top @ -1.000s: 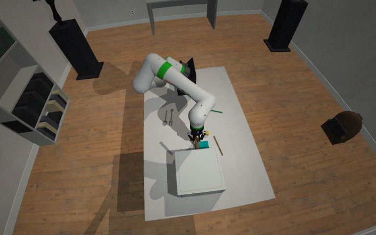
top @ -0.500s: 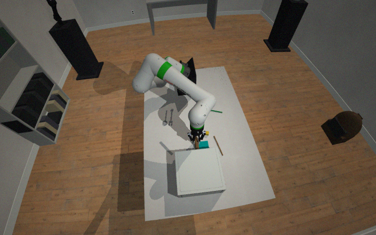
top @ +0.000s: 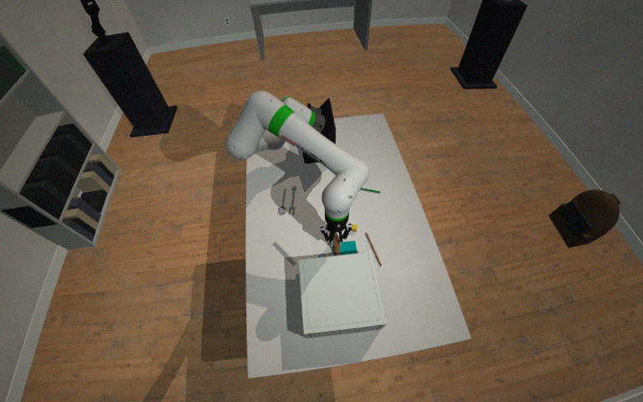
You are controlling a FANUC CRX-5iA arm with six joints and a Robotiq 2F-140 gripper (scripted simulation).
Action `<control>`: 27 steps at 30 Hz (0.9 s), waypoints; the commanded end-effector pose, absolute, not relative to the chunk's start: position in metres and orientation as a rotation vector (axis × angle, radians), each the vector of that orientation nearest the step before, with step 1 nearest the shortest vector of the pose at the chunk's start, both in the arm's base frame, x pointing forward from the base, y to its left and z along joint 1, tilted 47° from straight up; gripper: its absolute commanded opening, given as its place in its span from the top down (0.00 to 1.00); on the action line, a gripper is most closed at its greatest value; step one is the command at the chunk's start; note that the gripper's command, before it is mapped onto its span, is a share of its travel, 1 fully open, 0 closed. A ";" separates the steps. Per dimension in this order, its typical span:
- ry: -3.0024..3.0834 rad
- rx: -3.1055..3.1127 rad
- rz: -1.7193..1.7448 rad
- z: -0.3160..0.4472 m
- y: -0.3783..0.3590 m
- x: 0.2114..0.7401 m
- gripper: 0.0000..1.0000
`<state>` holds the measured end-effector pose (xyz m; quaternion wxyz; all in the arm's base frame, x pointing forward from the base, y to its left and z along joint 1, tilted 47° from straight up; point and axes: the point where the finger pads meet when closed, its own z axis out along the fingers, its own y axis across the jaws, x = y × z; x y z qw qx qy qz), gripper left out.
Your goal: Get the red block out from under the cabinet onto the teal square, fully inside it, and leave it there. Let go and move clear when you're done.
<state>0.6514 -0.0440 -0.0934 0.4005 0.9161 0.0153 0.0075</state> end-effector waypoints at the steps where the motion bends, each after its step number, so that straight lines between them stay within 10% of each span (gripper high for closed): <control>1: 0.039 2.317 0.019 -0.093 -0.044 0.651 1.00; 27: 0.039 2.317 0.019 -0.093 -0.045 0.628 1.00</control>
